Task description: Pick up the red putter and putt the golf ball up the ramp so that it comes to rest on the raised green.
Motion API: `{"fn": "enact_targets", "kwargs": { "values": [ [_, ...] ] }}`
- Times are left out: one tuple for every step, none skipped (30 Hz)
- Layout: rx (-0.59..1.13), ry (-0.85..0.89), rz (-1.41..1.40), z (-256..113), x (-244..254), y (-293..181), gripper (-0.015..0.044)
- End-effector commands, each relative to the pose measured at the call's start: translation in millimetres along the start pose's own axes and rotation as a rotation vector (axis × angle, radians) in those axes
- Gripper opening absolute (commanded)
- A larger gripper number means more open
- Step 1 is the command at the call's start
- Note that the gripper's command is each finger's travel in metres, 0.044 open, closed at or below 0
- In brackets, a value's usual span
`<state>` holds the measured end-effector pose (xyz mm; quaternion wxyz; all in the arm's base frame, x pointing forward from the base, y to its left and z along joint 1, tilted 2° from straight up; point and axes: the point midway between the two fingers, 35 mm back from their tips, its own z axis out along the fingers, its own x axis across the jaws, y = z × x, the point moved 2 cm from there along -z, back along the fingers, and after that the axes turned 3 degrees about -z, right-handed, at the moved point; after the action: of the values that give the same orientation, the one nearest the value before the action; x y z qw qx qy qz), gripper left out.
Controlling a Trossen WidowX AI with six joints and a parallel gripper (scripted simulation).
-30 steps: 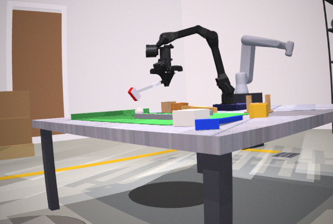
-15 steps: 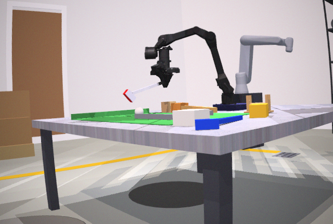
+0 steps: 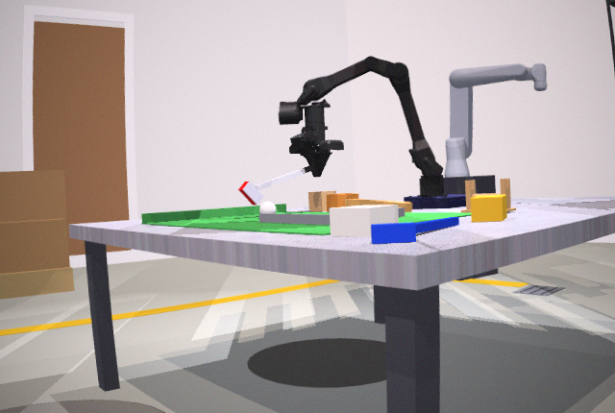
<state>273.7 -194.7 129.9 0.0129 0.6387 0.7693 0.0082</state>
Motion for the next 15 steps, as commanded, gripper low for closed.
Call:
{"fn": "enact_targets", "kwargs": {
  "values": [
    [0.006,0.004,0.003,8,1,-1,0.0],
    [0.006,0.004,0.003,10,1,-1,0.0],
    [0.006,0.004,0.003,11,1,-1,0.0],
    [0.006,0.004,0.003,13,1,-1,0.0],
    [0.006,0.004,0.003,15,1,-1,0.0],
    [0.006,0.004,0.003,16,1,-1,0.0],
    [0.006,0.004,0.003,18,1,-1,0.0],
    [0.006,0.004,0.003,20,1,-1,0.0],
    [0.006,0.004,0.003,21,1,-1,0.0],
    [0.006,0.004,0.003,23,1,-1,0.0],
    [0.006,0.004,0.003,24,1,-1,0.0],
    [0.006,0.004,0.003,26,1,-1,0.0],
    [0.006,0.004,0.003,28,1,-1,0.0],
    [0.006,0.004,0.003,29,1,-1,0.0],
    [0.006,0.004,0.003,30,1,-1,0.0]
  ]
}}
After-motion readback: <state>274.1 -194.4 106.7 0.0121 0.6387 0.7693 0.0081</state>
